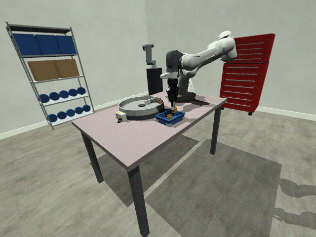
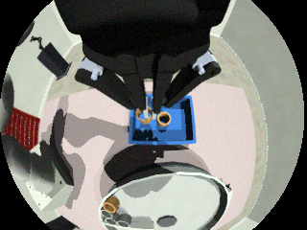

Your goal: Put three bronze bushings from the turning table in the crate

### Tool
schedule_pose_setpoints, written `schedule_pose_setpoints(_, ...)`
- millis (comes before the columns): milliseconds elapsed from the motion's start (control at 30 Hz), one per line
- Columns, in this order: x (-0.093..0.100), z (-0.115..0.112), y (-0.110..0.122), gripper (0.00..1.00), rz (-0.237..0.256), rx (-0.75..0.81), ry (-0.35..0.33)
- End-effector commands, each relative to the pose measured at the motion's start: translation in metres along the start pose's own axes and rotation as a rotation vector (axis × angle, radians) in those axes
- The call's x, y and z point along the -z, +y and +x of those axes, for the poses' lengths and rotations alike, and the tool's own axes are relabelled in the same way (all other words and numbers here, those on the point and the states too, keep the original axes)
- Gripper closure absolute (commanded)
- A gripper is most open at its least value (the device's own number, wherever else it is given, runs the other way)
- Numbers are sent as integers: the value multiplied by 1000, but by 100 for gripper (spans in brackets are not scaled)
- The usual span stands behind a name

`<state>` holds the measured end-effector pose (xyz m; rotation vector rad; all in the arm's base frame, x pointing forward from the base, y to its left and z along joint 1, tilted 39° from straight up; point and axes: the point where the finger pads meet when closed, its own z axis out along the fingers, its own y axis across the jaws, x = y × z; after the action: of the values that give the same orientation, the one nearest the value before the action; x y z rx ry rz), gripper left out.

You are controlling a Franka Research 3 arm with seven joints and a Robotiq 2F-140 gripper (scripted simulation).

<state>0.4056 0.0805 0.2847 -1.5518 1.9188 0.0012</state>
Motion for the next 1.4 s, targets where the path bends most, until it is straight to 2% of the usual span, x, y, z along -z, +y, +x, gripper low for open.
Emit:
schedule_pose_setpoints(0, 0, 1, -1, 100, 3, 4, 1)
schedule_pose_setpoints(1067, 0, 1, -1, 100, 3, 4, 1)
schedule_pose_setpoints(1367, -6, 1, -1, 100, 3, 4, 1)
